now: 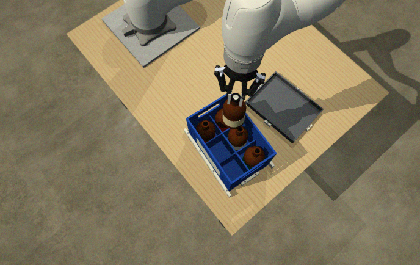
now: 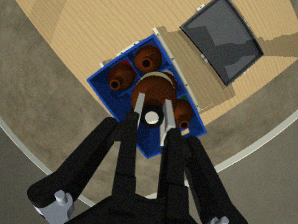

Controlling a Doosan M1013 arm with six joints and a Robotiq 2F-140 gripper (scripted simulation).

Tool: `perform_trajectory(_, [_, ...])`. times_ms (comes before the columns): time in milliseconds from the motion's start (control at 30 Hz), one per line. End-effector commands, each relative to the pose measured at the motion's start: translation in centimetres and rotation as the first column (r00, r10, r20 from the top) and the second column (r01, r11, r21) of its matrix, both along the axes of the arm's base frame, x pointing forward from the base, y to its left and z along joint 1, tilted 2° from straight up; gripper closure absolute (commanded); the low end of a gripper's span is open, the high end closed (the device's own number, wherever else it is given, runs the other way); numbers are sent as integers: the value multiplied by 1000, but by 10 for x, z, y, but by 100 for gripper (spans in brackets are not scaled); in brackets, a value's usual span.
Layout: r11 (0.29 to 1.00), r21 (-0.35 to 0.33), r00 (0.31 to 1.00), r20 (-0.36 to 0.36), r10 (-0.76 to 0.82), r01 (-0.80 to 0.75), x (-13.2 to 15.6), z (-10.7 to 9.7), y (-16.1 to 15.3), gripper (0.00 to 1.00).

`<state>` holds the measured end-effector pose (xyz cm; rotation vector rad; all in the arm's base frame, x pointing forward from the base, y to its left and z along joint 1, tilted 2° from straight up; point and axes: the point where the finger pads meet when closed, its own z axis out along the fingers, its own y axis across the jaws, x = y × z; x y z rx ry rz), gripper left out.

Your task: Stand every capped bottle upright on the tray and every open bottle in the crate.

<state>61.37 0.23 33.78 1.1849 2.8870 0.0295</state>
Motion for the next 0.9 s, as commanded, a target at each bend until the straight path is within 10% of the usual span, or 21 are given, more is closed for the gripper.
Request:
perform_trajectory(0, [1000, 0, 1000, 0, 0, 0, 0, 0, 5, 100])
perform_trajectory(867, [1000, 0, 1000, 0, 0, 0, -6, 0, 51, 100])
